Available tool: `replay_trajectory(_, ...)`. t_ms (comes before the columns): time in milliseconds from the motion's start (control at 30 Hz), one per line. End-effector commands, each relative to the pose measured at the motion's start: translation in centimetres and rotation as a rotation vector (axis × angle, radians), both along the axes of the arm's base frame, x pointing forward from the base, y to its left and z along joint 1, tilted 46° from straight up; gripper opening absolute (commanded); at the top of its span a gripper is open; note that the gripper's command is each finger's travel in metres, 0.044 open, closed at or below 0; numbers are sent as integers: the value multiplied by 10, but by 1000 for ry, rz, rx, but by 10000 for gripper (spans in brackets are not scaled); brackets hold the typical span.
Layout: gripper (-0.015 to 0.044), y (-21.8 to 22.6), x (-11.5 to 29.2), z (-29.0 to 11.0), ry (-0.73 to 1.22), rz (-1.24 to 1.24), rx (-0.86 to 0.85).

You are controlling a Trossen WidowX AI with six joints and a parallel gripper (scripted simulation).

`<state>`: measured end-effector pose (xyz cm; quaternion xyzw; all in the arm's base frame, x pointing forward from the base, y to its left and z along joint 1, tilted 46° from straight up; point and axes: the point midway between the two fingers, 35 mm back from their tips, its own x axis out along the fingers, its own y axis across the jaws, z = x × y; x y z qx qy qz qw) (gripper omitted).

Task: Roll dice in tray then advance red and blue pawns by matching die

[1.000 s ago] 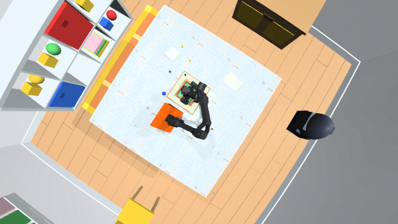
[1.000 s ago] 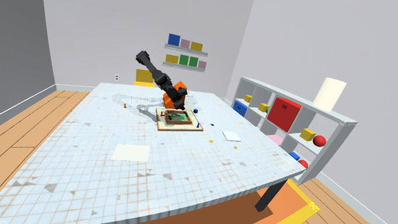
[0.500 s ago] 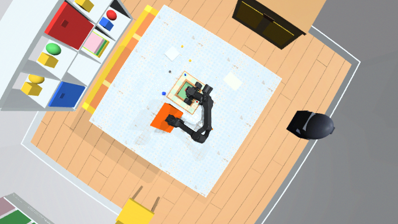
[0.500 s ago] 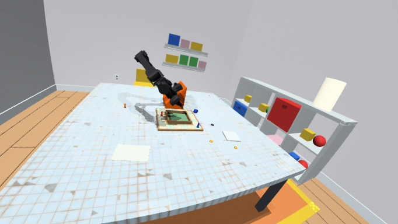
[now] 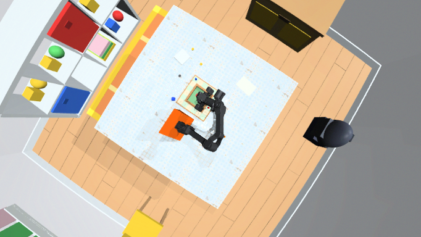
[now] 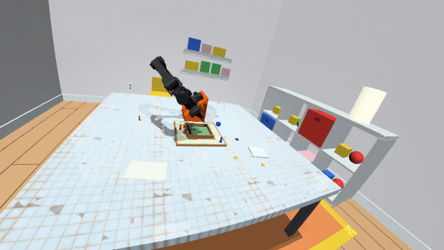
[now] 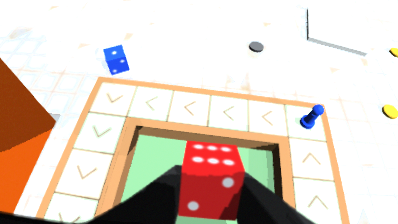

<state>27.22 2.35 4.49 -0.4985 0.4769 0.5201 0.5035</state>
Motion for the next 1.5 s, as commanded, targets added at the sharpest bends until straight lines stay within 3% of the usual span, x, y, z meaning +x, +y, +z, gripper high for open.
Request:
replay_trajectory(0, 0, 0, 0, 0, 0, 0, 0)
replay_trajectory(33, 0, 0, 0, 0, 0, 0, 0)
replay_trajectory(300, 210, 0, 0, 0, 0, 0, 0)
replay_trajectory(433, 315, 27, -1, 25, 1, 5, 6)
replay_trajectory(600, 440, 29, -1, 28, 1, 6, 7)
replay_trajectory(667, 440, 27, -3, 21, 26, -7, -60)
replay_trajectory(800, 440, 17, -7, -8, 75, -38, -475)
replay_trajectory(933, 440, 17, -1, -18, -26, -3, -825)
replay_trajectory(1167, 440, 17, 0, -18, -34, 0, -841)
replay_trajectory(1233, 440, 17, -5, -19, 12, -5, -757)
replay_trajectory(1467, 275, 68, -33, -72, -111, -333, -740)
